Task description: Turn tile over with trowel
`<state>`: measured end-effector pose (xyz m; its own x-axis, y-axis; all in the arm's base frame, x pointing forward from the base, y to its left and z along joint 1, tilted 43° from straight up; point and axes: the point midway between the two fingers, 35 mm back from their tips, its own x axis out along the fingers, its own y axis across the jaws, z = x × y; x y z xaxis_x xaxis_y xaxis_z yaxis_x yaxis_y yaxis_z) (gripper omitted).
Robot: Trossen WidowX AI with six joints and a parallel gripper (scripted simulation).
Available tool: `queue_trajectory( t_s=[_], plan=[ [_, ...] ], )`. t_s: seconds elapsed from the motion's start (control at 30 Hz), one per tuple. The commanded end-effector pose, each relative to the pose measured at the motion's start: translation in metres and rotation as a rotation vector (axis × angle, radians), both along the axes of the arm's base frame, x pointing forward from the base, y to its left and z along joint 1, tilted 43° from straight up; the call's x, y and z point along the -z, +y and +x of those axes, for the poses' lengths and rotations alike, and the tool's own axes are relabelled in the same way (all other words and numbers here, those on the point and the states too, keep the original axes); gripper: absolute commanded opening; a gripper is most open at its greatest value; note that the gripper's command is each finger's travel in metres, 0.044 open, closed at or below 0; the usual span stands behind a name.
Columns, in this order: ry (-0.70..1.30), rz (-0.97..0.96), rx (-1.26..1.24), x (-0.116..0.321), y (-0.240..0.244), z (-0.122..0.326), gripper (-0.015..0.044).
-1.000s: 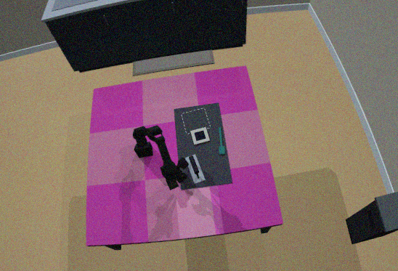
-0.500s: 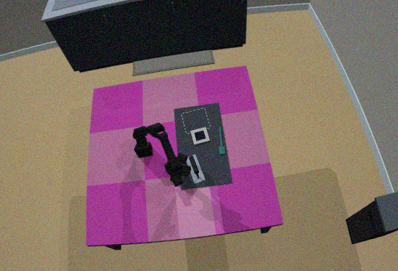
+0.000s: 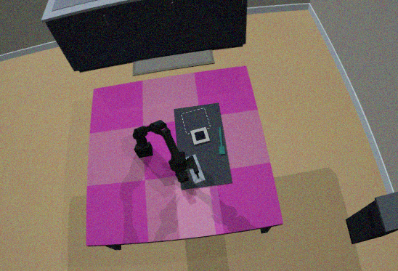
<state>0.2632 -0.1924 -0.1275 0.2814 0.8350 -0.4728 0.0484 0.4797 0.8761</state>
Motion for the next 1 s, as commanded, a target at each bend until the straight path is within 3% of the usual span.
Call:
queue_trajectory(
  t_s=[0.0,0.97],
  plan=[
    [-0.091,-0.062,-0.081,-0.003,-0.002,0.005,0.027],
    [-0.778,-0.382,-0.737,-0.018,0.001,0.037,0.027]
  ],
)
